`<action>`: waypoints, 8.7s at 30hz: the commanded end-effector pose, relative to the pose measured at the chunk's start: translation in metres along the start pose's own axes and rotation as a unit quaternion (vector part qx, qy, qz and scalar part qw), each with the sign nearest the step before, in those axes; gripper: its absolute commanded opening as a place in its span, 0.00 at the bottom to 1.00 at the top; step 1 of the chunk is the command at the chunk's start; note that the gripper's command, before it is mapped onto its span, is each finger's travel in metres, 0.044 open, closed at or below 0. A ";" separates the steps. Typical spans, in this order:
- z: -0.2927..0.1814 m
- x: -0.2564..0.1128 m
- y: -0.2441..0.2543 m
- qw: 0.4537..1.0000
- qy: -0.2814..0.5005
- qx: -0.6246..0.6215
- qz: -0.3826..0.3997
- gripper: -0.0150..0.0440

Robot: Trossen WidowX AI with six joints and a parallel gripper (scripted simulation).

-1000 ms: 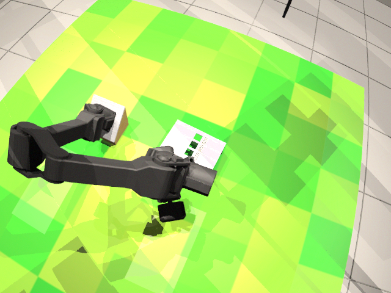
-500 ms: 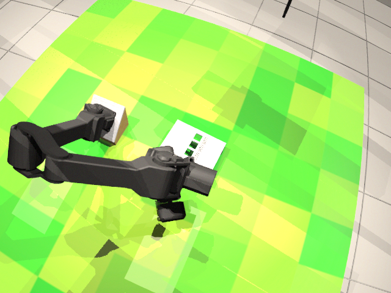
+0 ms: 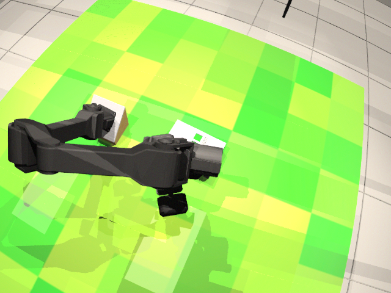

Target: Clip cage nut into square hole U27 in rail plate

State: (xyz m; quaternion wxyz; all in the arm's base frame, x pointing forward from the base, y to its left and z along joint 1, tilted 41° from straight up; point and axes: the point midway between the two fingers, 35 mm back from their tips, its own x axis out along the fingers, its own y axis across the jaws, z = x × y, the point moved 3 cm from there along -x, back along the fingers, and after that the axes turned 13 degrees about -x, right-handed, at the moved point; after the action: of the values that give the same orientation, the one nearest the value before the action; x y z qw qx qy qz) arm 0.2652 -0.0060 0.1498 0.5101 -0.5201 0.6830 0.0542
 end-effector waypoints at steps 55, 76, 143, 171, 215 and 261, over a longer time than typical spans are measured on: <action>0.097 -0.024 0.074 0.943 -0.004 0.332 0.010 0.31; 0.096 -0.005 0.073 0.943 -0.008 0.332 0.021 0.31; 0.101 0.019 0.077 0.943 0.001 0.332 0.007 0.31; 0.101 0.020 0.077 0.943 -0.008 0.332 0.020 0.31; 0.098 0.022 0.075 0.942 -0.021 0.332 0.042 0.31; 0.094 0.024 0.071 0.940 -0.042 0.330 0.075 0.31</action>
State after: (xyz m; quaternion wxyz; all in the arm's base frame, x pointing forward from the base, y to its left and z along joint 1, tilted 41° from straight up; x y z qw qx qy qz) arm 0.2725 0.0675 0.0547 0.6756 -0.2698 0.6757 -0.1190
